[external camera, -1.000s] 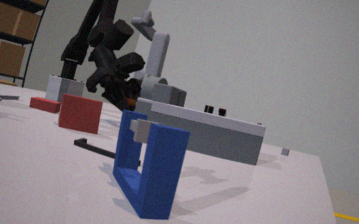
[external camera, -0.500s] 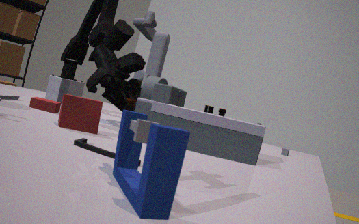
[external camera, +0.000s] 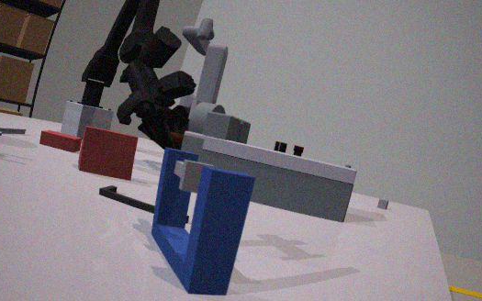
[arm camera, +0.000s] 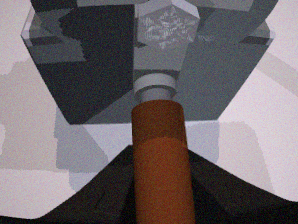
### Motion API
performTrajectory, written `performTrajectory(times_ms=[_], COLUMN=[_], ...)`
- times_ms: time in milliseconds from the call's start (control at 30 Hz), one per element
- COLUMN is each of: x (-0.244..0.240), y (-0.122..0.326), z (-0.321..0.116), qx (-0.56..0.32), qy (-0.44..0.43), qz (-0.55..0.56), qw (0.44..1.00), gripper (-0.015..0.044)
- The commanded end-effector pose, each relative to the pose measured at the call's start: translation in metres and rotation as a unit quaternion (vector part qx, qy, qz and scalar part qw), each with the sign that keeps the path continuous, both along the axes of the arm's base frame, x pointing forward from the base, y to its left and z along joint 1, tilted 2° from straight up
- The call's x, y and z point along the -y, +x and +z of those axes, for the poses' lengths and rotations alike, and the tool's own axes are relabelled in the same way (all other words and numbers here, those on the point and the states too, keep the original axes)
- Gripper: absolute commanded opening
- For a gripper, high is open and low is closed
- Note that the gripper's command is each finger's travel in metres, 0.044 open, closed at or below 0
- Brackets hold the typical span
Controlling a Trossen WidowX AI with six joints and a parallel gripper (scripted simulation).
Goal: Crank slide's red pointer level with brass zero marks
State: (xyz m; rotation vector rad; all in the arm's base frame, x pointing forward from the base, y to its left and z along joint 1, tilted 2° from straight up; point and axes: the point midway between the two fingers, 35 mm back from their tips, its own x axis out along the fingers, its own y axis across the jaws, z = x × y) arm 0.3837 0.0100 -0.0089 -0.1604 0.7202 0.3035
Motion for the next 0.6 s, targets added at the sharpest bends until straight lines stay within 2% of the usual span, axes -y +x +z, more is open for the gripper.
performTrajectory(times_ms=[0,567], x=[-0.0087,-0.0167], y=[-0.0032,-0.0064], z=[-0.0002,0.0039], qx=[-0.004,-0.004], qy=[0.007,0.007], qz=[0.01,0.01], qw=[1.0,1.0], gripper=[0.0,0.0])
